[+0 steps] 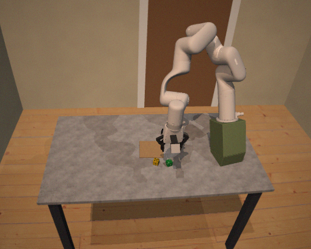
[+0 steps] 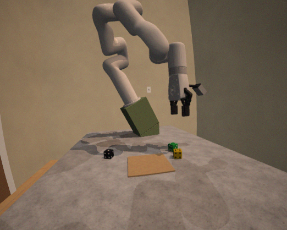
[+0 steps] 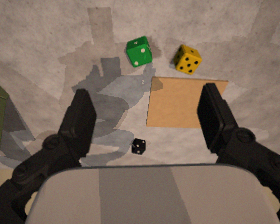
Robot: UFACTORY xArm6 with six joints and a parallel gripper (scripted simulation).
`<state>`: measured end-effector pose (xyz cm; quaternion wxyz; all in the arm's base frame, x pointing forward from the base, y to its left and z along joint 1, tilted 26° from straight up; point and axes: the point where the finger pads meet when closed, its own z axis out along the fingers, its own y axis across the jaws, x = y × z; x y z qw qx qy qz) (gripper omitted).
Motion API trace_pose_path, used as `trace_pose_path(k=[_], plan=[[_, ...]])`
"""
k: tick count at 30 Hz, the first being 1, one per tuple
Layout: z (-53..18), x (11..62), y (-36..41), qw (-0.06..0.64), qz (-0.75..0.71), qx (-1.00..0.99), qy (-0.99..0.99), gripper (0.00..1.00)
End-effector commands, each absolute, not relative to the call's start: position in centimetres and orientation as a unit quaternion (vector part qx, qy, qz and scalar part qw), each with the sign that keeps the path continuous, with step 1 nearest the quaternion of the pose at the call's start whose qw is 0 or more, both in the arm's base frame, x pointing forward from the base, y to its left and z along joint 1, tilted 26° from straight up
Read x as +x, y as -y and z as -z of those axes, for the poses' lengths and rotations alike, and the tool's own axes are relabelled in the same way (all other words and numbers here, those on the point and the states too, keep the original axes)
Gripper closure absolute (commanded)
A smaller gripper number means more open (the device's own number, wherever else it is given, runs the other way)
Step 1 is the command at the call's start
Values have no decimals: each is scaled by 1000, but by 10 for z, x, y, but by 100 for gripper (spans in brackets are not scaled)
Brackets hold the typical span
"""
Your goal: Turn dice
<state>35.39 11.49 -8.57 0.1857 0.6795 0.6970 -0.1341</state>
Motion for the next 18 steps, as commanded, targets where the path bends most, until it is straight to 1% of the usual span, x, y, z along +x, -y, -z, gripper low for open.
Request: trace_pose_path(k=[1, 5, 18], plan=[[81, 351, -100, 174, 147, 623, -748, 0], [77, 347, -87, 164, 158, 571, -789, 0], [77, 346, -86, 163, 159, 569, -790, 0]])
